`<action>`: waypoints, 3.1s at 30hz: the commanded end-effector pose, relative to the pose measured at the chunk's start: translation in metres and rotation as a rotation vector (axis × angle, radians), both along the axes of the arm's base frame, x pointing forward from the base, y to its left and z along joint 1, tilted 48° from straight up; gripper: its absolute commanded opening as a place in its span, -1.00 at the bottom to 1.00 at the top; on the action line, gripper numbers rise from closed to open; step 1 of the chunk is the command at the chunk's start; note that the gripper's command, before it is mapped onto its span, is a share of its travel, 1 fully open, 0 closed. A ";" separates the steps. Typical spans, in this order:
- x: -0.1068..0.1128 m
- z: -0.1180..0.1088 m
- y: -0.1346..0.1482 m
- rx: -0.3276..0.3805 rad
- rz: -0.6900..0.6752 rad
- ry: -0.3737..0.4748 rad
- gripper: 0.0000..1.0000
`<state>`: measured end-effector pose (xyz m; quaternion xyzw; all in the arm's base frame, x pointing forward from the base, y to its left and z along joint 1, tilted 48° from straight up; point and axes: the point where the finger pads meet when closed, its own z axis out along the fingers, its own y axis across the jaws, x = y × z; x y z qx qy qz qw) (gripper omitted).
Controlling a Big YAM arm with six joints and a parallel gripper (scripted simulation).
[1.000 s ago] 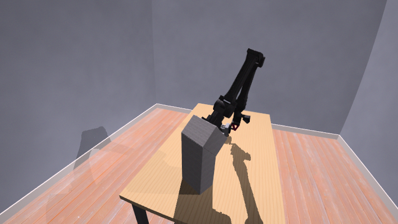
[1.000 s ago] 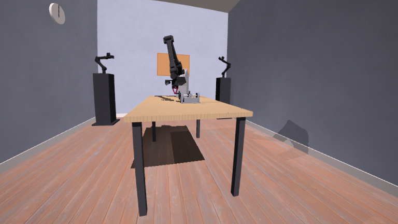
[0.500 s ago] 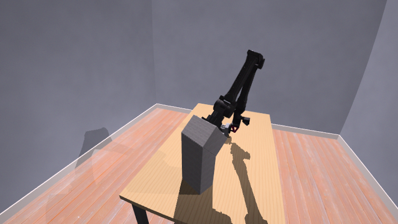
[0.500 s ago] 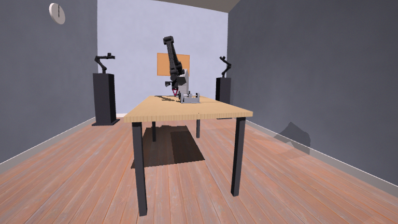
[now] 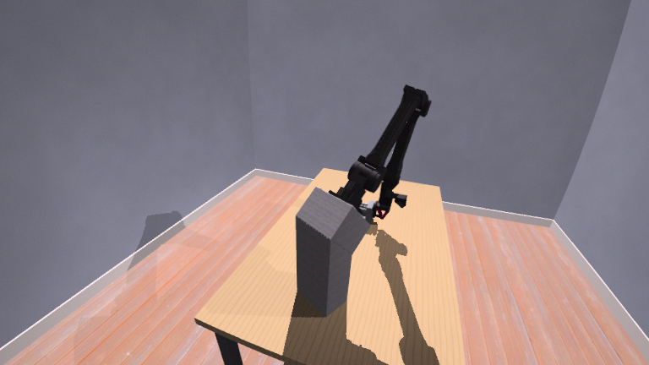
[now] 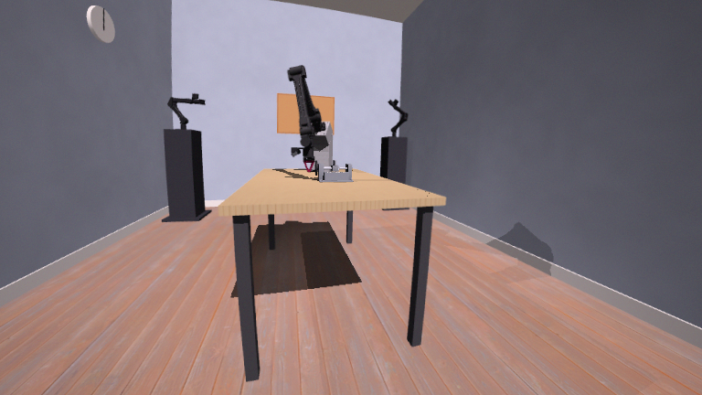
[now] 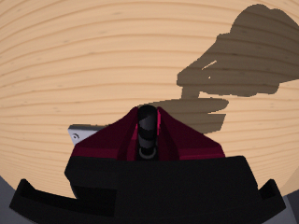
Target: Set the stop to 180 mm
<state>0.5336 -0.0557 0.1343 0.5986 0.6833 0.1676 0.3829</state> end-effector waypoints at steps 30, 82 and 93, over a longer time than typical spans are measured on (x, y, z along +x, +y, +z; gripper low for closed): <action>0.044 0.016 0.005 0.001 -0.006 -0.004 -0.87; 0.063 0.073 0.024 0.005 0.006 -0.039 -0.87; 0.058 0.086 0.026 0.004 0.004 -0.044 -0.87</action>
